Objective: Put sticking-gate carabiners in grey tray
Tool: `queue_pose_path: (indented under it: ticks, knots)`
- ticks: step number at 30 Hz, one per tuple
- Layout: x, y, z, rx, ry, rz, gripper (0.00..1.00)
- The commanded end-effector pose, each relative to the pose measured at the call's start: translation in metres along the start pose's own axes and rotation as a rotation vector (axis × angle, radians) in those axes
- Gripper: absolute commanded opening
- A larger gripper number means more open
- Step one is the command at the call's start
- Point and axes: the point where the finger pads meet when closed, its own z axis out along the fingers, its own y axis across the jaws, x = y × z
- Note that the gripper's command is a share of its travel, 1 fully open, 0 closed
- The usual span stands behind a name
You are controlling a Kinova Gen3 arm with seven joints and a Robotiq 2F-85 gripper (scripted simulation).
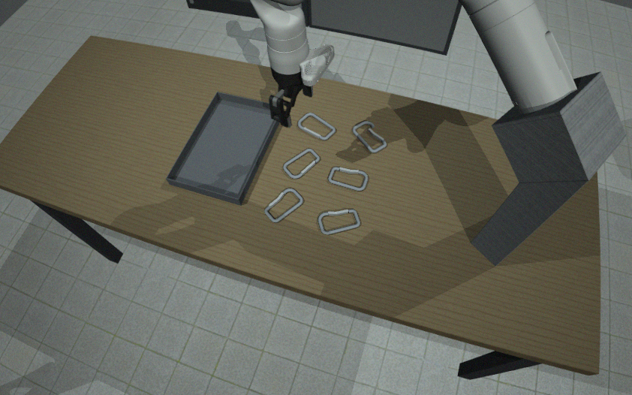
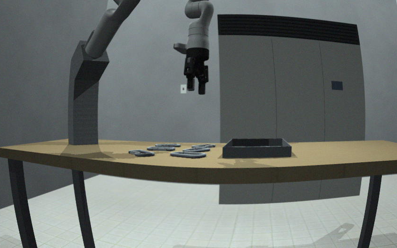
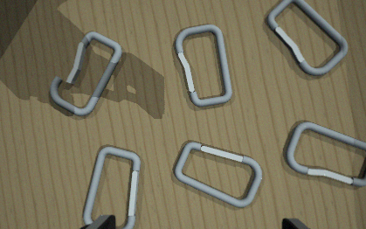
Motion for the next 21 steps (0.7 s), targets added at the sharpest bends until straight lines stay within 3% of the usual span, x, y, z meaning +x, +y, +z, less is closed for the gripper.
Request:
queue_pose_path:
  ticks: [1,15,16,21]
  knots:
    - [0.007,0.001,-0.046,0.012,0.002,0.000,1.00]
    - [0.007,0.001,-0.046,0.012,0.002,0.000,1.00]
    - [0.013,0.001,-0.089,0.041,0.000,-0.002,1.00]
    - [0.013,0.001,-0.089,0.041,0.000,-0.002,1.00]
